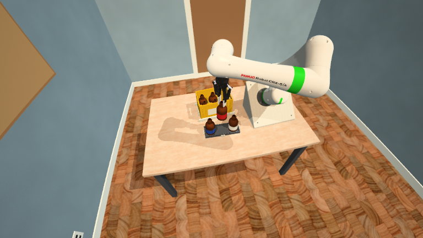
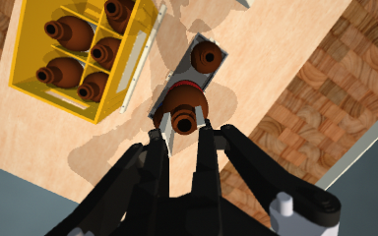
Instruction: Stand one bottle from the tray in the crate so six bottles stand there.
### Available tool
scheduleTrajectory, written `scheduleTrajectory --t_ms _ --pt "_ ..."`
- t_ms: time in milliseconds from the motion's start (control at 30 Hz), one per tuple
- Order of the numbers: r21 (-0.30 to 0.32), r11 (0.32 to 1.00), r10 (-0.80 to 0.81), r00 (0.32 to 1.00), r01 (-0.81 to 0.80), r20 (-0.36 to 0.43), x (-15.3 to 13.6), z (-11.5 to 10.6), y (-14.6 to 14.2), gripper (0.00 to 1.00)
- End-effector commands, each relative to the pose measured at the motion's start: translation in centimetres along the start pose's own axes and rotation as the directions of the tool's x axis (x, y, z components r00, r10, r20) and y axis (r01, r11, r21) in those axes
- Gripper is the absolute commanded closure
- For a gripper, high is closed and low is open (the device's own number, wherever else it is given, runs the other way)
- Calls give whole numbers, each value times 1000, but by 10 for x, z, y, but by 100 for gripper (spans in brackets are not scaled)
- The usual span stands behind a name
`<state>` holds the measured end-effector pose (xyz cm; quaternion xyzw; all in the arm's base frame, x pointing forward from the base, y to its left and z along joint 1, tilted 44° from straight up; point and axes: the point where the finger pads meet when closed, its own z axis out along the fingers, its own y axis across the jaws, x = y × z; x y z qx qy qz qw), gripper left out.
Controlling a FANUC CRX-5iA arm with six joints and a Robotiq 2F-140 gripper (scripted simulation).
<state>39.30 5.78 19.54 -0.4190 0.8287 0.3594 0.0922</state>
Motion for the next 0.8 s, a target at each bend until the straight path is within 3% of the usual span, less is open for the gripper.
scheduleTrajectory --t_ms 0,767 --pt "0 1000 0 1000 0 0 0 -1 0 100" --pt "0 1000 0 1000 0 0 0 -21 0 100"
